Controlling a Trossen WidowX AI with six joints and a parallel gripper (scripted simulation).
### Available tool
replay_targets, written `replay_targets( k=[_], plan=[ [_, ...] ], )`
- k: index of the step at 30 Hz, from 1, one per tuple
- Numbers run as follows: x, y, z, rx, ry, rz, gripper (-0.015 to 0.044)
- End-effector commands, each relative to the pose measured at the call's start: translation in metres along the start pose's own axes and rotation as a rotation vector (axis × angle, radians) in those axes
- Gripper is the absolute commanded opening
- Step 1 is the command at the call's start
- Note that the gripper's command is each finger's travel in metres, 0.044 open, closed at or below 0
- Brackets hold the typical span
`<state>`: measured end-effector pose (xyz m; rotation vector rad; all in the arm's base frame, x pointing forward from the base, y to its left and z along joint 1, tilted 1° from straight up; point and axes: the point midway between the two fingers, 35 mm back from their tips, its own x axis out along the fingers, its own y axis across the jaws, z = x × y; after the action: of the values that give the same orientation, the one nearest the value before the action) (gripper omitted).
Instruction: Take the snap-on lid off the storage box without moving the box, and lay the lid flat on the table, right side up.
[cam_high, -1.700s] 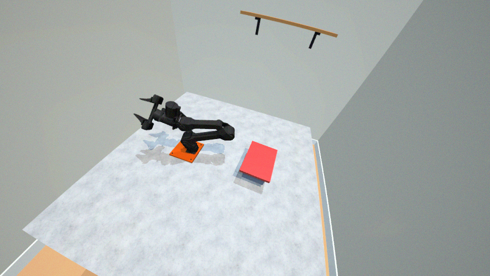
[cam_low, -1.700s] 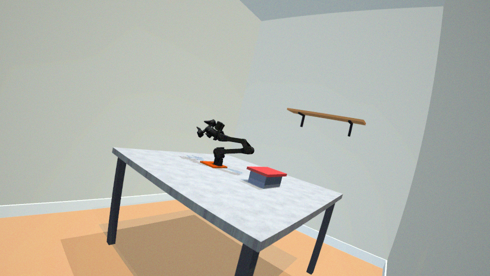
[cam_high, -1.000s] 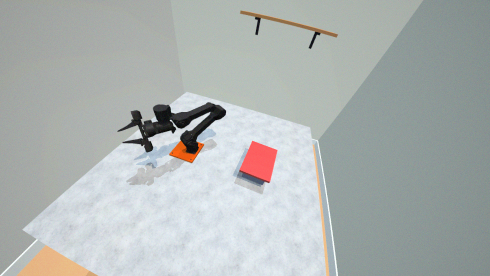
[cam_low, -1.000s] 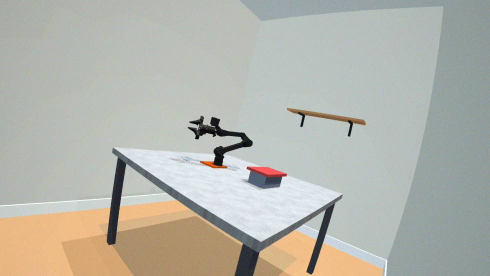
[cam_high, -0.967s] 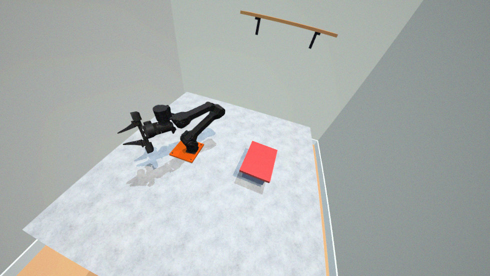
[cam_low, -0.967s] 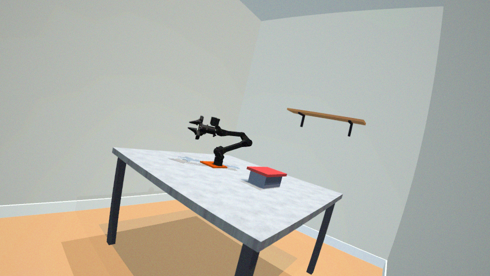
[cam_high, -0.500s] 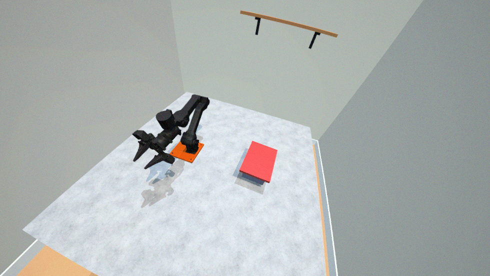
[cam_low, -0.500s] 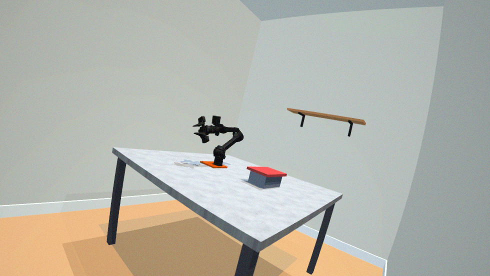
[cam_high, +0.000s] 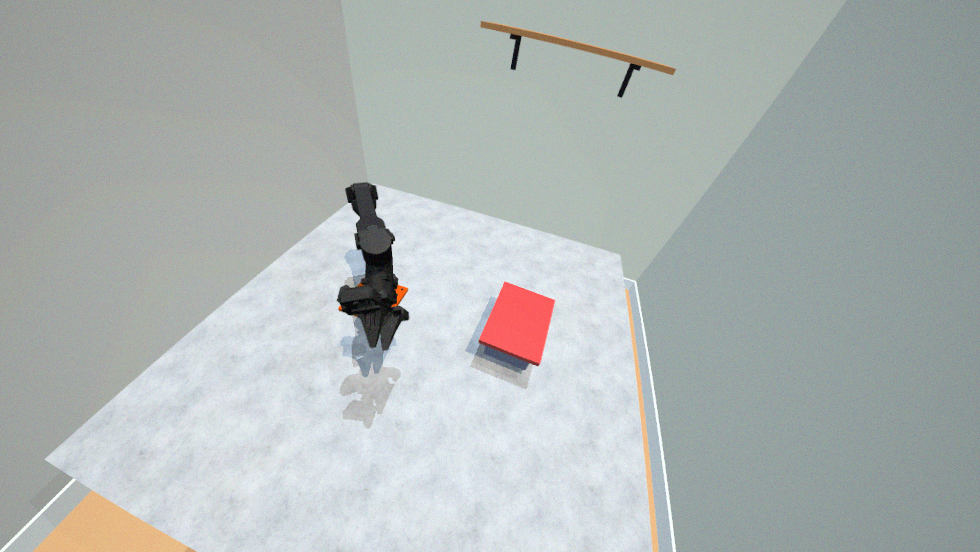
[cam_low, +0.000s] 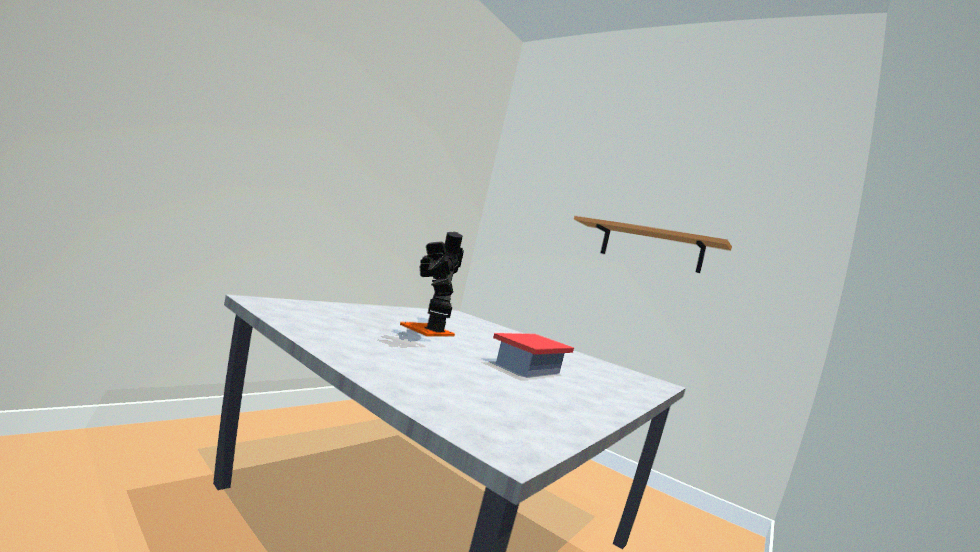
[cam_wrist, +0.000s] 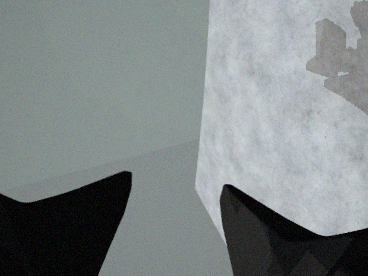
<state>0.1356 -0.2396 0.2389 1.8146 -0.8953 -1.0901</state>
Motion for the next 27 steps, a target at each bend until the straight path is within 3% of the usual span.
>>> replay_targets(
  k=[1, 9, 12, 19, 27],
  plan=[
    [-0.003, -0.015, -0.033, -0.084, 0.096, -0.074, 0.0235],
    [-0.037, -0.066, -0.119, -0.323, 0.384, -0.261, 0.0235],
    [-0.047, -0.076, -0.131, -0.368, 0.434, -0.29, 0.0235],
    [-0.108, -0.124, -0.182, -0.61, 0.686, -0.412, 0.0235],
    [-0.155, -0.154, -0.201, -0.773, 0.845, -0.47, 0.0235]
  ],
)
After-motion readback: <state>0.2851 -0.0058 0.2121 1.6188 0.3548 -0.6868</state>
